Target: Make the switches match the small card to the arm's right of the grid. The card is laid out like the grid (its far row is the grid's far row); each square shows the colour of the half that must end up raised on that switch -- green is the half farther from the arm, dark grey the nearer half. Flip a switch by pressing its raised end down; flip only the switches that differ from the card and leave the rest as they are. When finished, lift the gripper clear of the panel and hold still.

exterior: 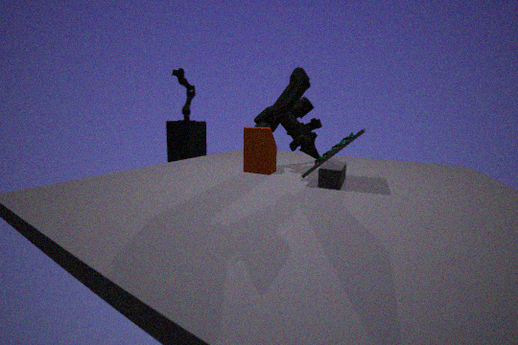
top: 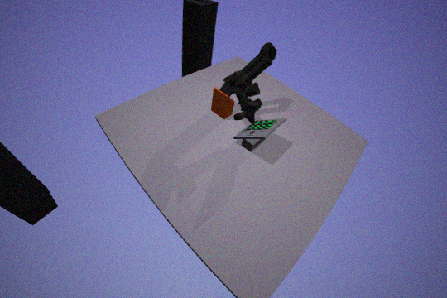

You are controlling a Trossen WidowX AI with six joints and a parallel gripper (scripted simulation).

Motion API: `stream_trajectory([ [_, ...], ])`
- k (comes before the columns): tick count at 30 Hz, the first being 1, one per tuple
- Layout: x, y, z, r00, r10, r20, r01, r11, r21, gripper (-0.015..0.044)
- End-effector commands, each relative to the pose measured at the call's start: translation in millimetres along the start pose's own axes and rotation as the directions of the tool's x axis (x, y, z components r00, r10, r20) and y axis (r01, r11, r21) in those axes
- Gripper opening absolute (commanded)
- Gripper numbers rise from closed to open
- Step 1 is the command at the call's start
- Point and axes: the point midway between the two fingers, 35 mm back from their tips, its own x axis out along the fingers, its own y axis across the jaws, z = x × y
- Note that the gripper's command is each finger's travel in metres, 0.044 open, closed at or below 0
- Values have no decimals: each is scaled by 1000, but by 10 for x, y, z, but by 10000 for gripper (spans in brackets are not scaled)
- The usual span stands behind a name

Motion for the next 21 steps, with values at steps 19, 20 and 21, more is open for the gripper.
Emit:
stream_trajectory([
  [19, -636, -3, -1, 1000, -29, 3, 29, 999, -22, 0],
  [20, -646, 4, -2, 1000, -29, 5, 29, 999, -22, 0],
  [21, -646, 4, -2, 1000, -29, 5, 29, 999, -22, 0],
])
